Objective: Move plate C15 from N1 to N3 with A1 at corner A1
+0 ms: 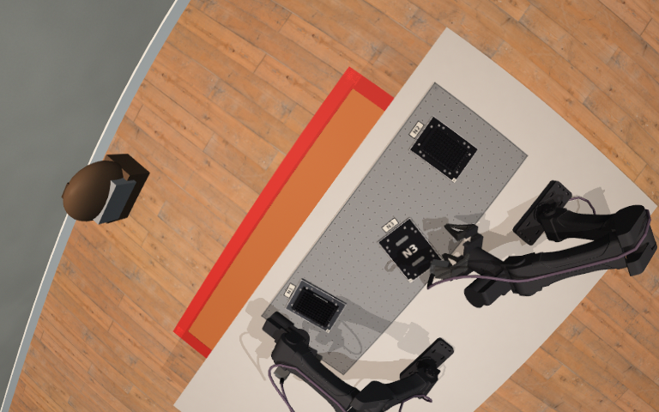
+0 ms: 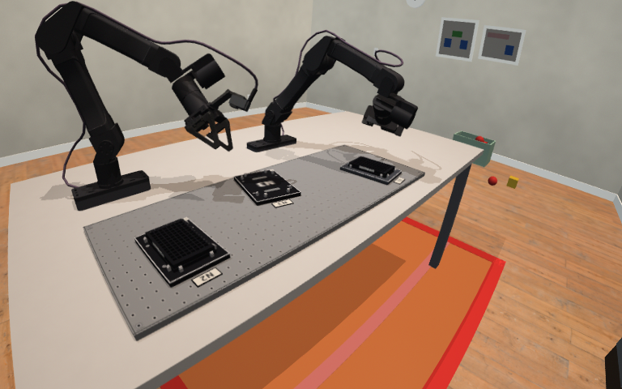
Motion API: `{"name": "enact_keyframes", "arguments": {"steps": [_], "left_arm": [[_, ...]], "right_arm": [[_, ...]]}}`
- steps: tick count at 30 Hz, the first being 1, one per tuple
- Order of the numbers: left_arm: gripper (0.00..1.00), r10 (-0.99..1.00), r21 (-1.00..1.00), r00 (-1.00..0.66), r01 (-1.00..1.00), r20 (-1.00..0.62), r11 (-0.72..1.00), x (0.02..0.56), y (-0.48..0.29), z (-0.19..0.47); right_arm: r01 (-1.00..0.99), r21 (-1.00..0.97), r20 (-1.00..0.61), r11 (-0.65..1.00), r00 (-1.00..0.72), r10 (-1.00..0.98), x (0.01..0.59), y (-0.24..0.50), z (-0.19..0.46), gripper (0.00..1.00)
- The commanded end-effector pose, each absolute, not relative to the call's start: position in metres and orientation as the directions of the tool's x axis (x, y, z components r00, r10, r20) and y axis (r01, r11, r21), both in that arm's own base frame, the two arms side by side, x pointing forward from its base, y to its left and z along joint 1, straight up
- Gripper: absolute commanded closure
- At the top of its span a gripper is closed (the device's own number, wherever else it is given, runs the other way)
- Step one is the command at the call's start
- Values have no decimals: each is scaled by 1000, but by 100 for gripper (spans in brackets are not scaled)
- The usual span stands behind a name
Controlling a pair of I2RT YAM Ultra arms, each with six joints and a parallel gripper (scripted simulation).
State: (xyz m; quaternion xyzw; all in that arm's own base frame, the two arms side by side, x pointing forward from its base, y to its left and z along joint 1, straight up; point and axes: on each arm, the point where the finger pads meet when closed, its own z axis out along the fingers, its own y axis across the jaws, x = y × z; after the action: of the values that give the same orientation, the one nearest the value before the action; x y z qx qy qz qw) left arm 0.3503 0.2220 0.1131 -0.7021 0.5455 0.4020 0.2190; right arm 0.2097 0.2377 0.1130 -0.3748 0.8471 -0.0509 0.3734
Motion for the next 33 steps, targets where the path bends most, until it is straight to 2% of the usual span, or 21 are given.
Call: {"name": "enact_keyframes", "arguments": {"steps": [1,21,33], "left_arm": [[0,-586,116,93,-944,-805,-309,351,222,118],[0,-578,92,94,-954,-810,-284,358,224,119],[0,-563,-37,9,-999,-826,38,386,197,130]], "right_arm": [[-594,-360,-607,720,-436,-664,211,240,118,0],[-568,-357,-642,742,-427,-636,217,239,123,0],[-357,-199,-895,913,-312,-318,252,168,159,0]]}}
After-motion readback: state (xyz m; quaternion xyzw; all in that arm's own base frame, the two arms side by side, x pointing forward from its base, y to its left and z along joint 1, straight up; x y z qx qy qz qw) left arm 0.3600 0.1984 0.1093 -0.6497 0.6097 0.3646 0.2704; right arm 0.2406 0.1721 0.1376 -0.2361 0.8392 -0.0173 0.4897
